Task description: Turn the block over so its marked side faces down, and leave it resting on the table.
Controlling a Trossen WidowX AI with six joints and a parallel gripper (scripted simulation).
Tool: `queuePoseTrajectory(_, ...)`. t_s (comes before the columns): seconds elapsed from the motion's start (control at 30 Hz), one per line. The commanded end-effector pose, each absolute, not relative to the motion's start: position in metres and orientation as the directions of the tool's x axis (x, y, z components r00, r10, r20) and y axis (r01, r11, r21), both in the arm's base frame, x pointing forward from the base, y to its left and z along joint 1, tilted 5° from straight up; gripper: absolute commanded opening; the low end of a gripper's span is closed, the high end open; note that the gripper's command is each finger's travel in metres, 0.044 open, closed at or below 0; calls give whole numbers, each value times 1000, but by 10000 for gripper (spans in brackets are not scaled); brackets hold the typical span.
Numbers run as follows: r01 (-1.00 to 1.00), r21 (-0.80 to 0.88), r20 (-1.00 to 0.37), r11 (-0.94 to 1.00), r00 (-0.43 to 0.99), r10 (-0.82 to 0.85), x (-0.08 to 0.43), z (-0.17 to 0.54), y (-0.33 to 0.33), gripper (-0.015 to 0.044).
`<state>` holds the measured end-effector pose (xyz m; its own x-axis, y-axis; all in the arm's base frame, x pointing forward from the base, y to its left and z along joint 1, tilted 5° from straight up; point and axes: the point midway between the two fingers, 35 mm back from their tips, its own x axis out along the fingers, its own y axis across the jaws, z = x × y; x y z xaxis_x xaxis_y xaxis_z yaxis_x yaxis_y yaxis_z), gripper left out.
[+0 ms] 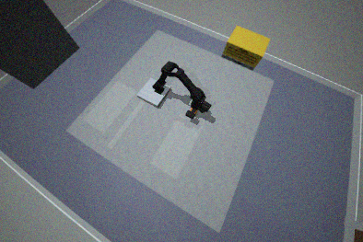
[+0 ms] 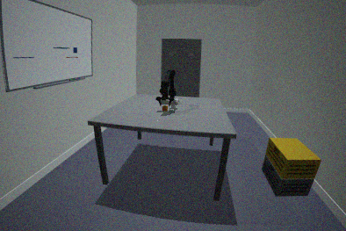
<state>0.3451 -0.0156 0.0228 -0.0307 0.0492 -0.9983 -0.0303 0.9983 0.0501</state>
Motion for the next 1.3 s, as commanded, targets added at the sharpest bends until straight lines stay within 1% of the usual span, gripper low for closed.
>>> queuePoseTrajectory(0.0,-25,48,-998,999,-36,47,344,14,-15,440)
queuePoseTrajectory(0.23,-25,48,-998,999,-36,47,343,5,-15,440)
queuePoseTrajectory(0.5,-25,48,-998,999,-36,47,343,5,-15,230)
queuePoseTrajectory(1.13,-25,48,-998,999,-36,47,343,5,-15,103)
queuePoseTrajectory(1.27,-25,48,-998,999,-35,47,344,24,-16,0)
